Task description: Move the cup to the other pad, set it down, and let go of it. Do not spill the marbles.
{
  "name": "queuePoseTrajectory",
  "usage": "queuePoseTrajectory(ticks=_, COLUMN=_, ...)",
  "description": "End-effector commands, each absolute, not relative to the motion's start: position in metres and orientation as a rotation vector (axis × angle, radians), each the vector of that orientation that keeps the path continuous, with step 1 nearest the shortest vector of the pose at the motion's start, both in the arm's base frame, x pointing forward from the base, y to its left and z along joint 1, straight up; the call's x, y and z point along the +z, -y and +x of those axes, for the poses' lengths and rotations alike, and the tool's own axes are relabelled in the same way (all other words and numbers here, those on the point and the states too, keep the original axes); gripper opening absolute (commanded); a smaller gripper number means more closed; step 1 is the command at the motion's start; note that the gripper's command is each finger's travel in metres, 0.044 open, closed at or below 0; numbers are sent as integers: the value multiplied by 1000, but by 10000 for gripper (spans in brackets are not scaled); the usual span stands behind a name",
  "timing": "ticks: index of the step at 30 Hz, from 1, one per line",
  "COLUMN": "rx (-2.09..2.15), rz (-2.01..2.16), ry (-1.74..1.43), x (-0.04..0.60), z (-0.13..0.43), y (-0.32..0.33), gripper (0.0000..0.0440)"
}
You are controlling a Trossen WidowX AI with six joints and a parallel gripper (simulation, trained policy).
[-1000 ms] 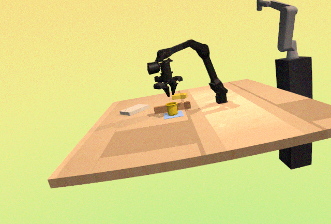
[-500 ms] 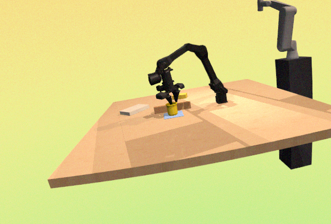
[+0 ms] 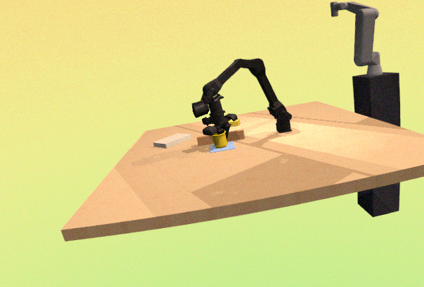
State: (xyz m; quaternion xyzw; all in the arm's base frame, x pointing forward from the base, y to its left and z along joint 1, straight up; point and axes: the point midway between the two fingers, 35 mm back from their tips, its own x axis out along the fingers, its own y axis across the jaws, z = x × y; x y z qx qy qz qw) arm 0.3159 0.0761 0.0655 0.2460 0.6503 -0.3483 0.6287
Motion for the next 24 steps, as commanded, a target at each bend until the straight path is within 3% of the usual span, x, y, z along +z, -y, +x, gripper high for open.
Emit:
queuePoseTrajectory(ticks=1, rx=-799, rz=548, ry=-1492, x=65, z=313, y=-72, gripper=4)
queuePoseTrajectory(ticks=24, rx=-845, rz=739, ry=-1366, x=131, z=321, y=-45, gripper=10)
